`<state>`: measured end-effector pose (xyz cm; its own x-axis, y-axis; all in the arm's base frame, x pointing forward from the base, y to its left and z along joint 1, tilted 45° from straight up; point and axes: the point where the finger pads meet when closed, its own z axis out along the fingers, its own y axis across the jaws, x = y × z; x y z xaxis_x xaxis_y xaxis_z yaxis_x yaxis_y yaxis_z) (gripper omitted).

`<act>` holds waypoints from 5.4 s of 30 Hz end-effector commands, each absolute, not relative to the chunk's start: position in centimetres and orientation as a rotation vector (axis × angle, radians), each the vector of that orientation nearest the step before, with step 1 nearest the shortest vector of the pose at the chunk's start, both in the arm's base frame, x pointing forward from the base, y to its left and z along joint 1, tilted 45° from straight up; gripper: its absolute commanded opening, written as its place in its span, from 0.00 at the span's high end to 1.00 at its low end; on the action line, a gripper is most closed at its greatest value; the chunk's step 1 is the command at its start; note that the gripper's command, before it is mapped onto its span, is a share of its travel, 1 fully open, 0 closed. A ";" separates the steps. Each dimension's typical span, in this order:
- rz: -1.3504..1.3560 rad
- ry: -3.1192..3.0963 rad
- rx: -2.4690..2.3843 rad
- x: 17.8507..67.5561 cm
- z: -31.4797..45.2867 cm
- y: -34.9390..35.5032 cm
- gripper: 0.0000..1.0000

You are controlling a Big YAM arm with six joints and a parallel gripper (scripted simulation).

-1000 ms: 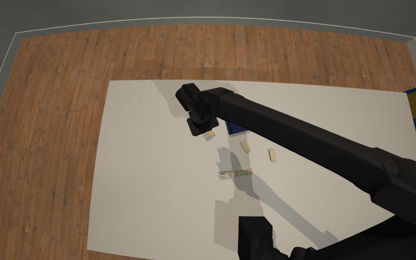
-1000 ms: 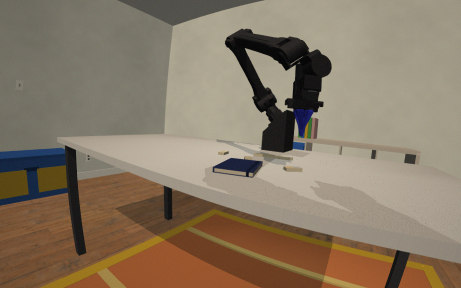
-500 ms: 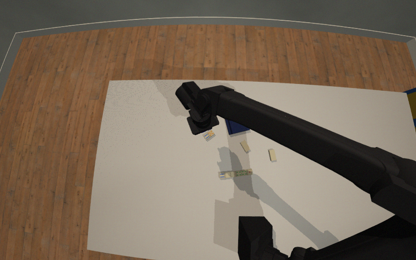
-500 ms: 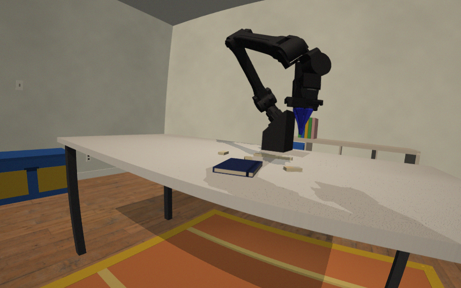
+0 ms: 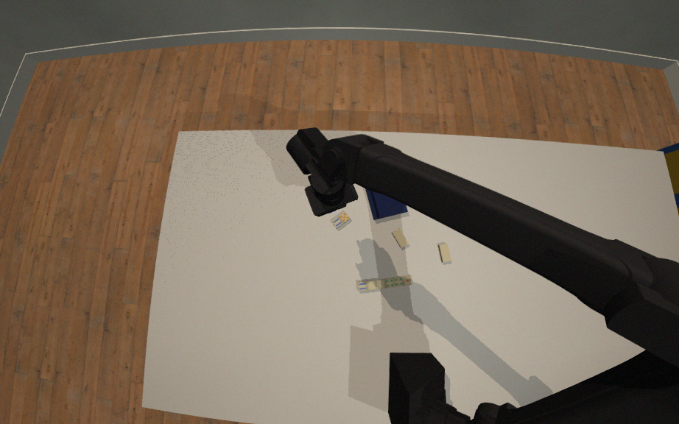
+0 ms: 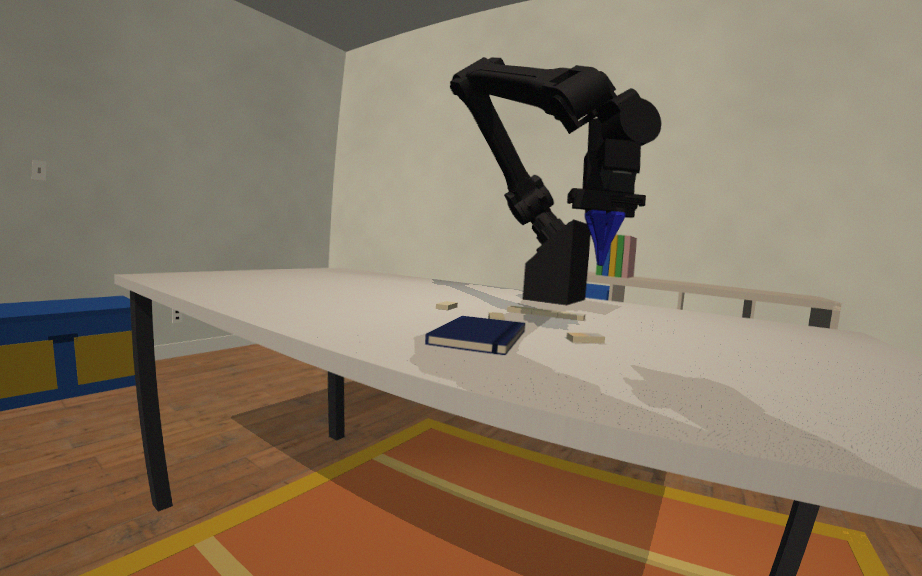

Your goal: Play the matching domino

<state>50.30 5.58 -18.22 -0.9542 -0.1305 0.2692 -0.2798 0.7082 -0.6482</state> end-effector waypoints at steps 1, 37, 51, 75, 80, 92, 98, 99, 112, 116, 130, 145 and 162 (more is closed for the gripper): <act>1.080 -2.720 0.335 50.5 -17.9 5.9 1.00; 1.178 -2.899 -0.310 49.3 -18.0 4.5 0.57; 1.224 -2.908 -0.742 48.4 -18.5 3.9 0.57; 1.196 -2.685 -1.878 48.4 -18.1 2.5 0.57; 1.224 -2.752 -1.672 47.7 -18.9 3.3 0.57; 1.191 -2.658 -1.910 48.1 -18.2 2.2 0.57; 1.206 -2.695 -1.823 47.7 -18.8 3.0 0.57; 1.204 -2.693 -1.825 47.7 -18.8 2.9 0.57; 1.192 -2.677 -1.837 47.9 -18.3 2.0 0.57; 1.201 -2.694 -1.803 47.6 -18.8 2.7 0.57; 1.195 -2.699 -1.763 47.6 -18.4 1.9 0.57; 1.191 -2.713 -1.734 47.7 -18.4 1.9 0.57; 1.186 -2.719 -1.727 47.2 -21.3 -0.9 0.57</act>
